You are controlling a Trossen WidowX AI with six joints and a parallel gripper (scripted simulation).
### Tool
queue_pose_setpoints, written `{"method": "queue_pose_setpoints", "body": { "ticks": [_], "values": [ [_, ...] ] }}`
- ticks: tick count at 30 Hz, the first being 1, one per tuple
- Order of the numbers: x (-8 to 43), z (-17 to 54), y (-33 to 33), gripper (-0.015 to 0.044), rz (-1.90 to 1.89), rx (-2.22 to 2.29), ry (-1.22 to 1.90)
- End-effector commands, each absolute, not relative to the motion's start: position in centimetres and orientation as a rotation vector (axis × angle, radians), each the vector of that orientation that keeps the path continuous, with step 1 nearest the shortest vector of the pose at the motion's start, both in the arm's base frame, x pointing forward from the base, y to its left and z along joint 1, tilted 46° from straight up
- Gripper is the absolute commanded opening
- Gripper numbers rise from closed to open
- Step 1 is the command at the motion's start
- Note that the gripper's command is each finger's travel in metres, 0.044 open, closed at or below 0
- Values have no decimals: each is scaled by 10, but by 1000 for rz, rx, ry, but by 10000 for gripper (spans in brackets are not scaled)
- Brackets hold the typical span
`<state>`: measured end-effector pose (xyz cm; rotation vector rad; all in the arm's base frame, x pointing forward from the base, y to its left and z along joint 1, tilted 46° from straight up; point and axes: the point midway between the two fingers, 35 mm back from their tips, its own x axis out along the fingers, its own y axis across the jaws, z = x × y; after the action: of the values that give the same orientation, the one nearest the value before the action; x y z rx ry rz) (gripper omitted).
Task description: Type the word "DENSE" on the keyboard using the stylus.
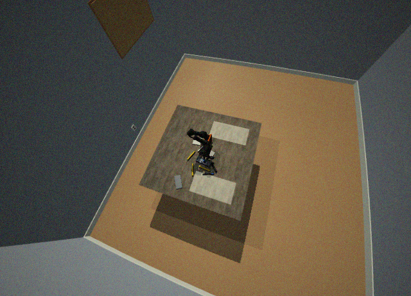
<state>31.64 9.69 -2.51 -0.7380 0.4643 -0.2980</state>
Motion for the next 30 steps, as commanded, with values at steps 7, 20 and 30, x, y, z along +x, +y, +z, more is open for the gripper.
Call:
{"method": "queue_pose_setpoints", "body": {
  "ticks": [7,20,30],
  "values": [
    [317,-29,95,81,-292,-742,470],
    [316,-29,94,81,-292,-742,470],
    [316,-30,92,81,-292,-742,470]
  ]
}}
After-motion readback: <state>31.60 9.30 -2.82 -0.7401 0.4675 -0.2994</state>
